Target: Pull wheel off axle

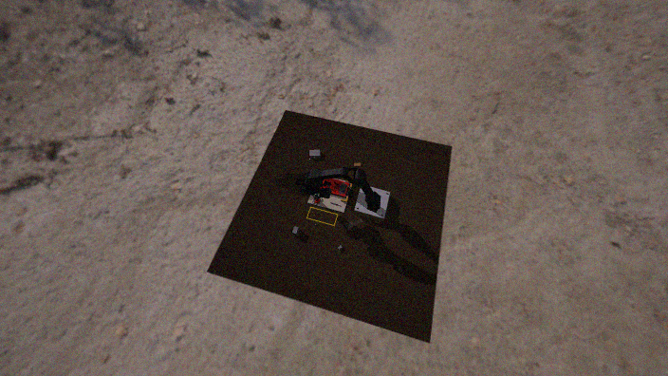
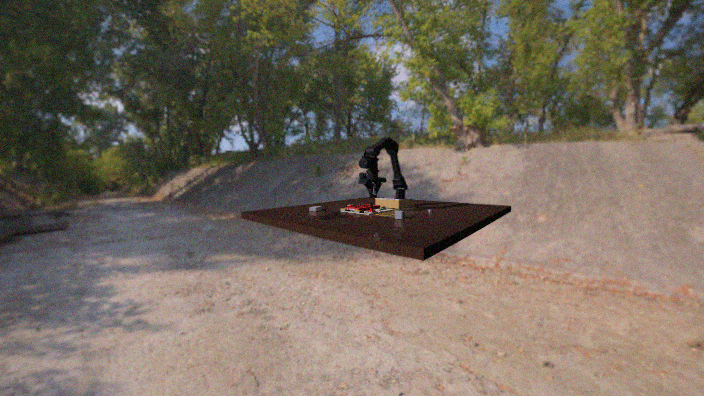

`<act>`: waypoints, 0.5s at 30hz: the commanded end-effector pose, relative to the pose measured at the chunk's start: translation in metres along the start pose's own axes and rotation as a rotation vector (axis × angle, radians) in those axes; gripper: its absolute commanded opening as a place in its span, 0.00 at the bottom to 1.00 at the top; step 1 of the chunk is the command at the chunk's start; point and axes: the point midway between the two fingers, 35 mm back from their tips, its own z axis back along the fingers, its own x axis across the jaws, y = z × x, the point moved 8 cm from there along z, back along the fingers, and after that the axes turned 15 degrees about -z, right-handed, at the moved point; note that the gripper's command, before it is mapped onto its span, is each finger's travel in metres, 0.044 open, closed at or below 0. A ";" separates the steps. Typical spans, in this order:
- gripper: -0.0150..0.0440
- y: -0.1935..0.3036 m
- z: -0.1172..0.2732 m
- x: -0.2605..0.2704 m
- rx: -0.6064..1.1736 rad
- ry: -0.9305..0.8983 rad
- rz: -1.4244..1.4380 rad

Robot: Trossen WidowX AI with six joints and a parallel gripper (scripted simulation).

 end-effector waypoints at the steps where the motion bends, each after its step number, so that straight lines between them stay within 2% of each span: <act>1: 0.25 0.014 0.002 -0.013 0.003 -0.001 0.004; 15: 0.25 0.053 0.007 -0.059 0.007 -0.003 0.002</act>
